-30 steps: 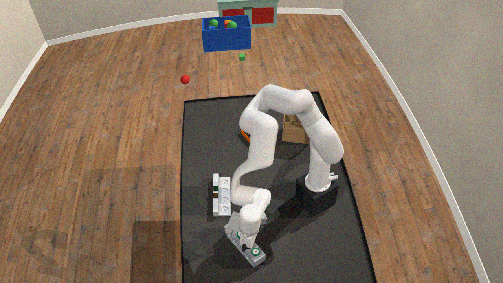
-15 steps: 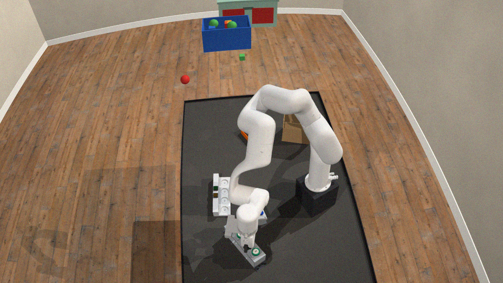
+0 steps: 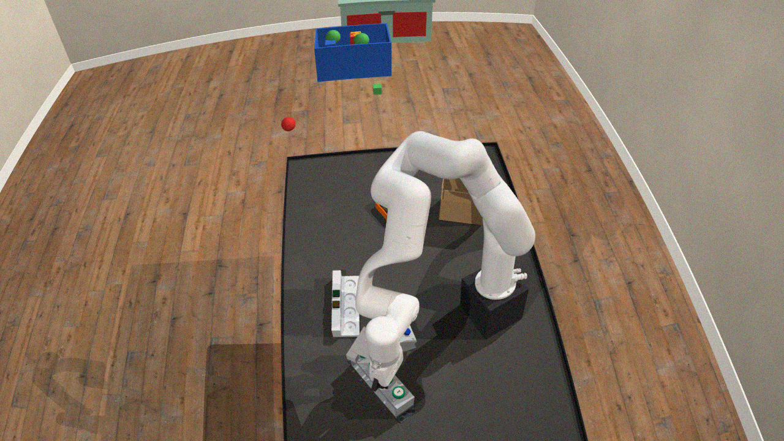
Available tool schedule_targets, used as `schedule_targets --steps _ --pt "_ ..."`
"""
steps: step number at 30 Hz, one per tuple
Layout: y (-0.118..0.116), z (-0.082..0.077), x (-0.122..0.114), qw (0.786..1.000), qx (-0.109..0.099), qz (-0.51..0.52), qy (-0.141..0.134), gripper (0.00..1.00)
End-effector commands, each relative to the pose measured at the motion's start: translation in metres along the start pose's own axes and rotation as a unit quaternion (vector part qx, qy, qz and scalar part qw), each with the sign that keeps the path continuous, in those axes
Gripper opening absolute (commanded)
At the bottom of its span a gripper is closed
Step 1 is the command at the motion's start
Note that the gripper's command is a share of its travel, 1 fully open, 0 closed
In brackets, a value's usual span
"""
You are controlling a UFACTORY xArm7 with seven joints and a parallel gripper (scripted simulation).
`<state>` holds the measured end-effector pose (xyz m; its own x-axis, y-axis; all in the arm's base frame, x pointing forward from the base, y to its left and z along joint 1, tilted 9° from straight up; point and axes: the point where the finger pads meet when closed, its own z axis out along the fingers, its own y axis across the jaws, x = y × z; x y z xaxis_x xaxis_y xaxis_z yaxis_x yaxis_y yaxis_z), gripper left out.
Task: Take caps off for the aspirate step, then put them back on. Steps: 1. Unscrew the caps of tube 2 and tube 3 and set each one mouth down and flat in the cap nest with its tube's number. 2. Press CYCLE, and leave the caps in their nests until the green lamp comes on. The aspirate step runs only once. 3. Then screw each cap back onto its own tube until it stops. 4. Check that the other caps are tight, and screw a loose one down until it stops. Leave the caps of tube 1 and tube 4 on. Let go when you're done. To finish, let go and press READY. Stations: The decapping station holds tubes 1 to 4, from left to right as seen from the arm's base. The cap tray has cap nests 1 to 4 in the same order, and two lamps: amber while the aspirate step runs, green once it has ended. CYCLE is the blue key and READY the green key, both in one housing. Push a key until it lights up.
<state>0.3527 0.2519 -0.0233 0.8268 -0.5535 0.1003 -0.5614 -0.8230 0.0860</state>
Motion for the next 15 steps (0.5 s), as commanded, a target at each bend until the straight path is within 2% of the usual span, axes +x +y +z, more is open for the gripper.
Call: schedule_targets --steps 1,2,4,7,11,15 --pt "-0.0015 -0.0014 0.0000 0.993 0.005 0.114 0.012 0.46" --pt "-0.0015 -0.0014 0.0000 0.993 0.005 0.114 0.012 0.46" --pt "-0.0015 -0.0014 0.0000 0.979 0.006 0.203 0.012 0.46" --pt "-0.0015 -0.0014 0.0000 0.967 0.006 0.256 0.011 0.46" --pt "-0.0015 -0.0014 0.0000 0.940 0.008 0.342 0.011 0.46" --pt "-0.0015 -0.0013 -0.0001 0.940 0.008 0.342 0.011 0.46"
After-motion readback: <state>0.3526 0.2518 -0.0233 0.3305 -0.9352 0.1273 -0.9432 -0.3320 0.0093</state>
